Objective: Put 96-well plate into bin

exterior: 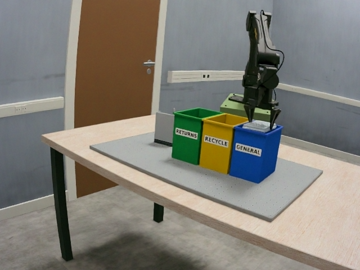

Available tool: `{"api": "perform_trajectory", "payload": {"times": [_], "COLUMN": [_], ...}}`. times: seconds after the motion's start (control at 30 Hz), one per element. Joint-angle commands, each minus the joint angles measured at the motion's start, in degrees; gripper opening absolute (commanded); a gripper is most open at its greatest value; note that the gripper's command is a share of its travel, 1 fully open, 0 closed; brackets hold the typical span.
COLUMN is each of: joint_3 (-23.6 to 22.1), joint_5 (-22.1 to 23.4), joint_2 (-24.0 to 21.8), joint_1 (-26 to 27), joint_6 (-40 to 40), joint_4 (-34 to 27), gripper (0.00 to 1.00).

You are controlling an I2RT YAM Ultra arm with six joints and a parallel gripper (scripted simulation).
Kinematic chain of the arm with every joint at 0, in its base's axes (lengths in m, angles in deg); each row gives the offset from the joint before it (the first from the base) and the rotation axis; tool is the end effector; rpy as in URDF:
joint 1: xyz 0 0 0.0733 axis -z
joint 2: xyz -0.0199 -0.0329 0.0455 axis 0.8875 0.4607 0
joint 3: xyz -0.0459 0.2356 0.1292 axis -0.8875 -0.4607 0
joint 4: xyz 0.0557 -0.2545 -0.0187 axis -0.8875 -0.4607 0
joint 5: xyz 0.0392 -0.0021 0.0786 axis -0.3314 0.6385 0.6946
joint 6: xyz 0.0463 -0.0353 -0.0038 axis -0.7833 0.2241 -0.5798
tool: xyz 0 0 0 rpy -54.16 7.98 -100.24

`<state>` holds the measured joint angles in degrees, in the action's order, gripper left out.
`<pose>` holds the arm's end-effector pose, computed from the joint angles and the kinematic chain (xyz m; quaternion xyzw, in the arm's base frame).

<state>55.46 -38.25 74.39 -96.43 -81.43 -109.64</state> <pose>0.2732 0.1828 0.1646 -0.0086 0.9977 0.0214 0.0635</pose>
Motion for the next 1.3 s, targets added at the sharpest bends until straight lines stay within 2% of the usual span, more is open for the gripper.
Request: {"api": "perform_trajectory", "payload": {"times": [0.0, 0.47, 0.57, 0.77, 0.87, 1.03, 1.17, 1.27], "joint_3": [-1.01, -0.70, -1.75, -1.19, -2.48, -1.21, -2.77, -1.67], "joint_5": [-0.86, -0.88, -0.86, -0.87, -0.85, -0.87, -0.85, -0.87], "joint_2": [0.54, 0.29, 1.77, 1.72, 2.44, 1.58, 3.08, 1.33], "joint_1": [-0.06, 0.07, 0.11, 0.25, 0.32, 0.42, 0.54, 0.52], "joint_6": [0.47, 0.52, 0.54, 0.58, 0.60, 0.60, 0.65, 0.61], "joint_4": [1.53, 3.27, 3.67, 4.55, 4.91, 5.40, 5.91, 6.01], "gripper": [0.00, 0.00, 0.00, 0.00, 0.00, 0.00, 0.00, 0.00]}}
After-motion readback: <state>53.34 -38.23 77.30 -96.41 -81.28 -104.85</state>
